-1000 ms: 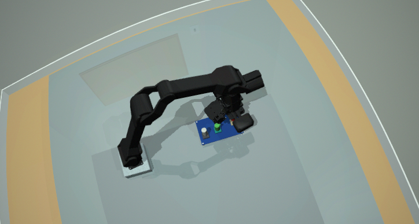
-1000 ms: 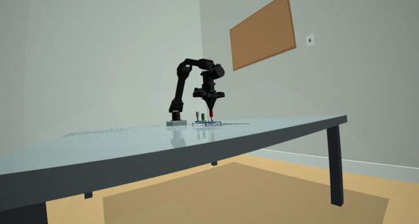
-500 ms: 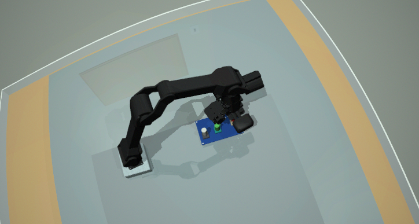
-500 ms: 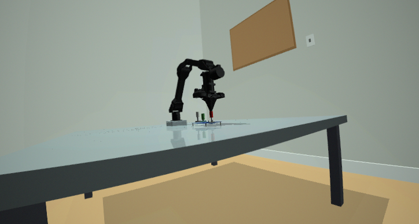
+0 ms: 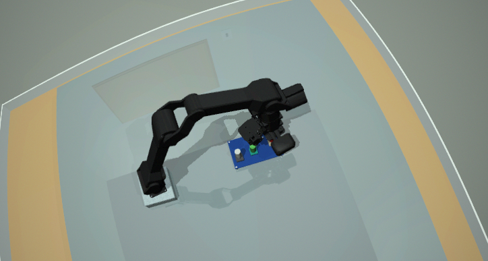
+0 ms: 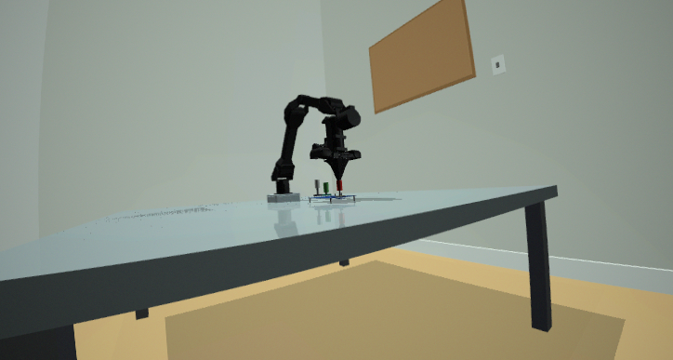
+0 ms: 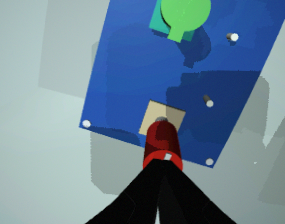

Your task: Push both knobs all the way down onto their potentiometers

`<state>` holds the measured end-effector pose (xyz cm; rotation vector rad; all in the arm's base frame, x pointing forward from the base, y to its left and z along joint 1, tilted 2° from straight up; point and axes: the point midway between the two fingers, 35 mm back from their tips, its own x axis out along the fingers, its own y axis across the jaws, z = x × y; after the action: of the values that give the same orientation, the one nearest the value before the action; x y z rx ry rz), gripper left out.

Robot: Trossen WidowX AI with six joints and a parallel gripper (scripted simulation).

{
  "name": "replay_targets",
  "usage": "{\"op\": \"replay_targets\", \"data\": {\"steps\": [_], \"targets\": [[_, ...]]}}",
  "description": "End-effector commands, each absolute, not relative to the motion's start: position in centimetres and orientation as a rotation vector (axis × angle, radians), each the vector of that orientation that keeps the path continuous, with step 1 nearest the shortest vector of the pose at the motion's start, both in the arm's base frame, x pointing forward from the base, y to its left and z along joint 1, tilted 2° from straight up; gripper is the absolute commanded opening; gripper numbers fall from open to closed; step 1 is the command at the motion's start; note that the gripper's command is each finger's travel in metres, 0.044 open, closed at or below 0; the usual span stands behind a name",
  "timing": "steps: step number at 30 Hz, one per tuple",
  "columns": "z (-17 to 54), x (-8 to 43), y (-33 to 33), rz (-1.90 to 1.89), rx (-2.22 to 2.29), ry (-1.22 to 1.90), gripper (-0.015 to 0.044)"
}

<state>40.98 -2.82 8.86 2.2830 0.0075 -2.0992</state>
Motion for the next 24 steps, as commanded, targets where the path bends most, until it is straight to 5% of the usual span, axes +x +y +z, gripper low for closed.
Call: {"op": "replay_targets", "data": {"steps": [1,24], "targets": [[6.85,41.3,-2.8,-2.128,2.265,0.01,0.0],[6.42,41.32,-2.81,-2.128,2.265,0.01,0.0]]}}
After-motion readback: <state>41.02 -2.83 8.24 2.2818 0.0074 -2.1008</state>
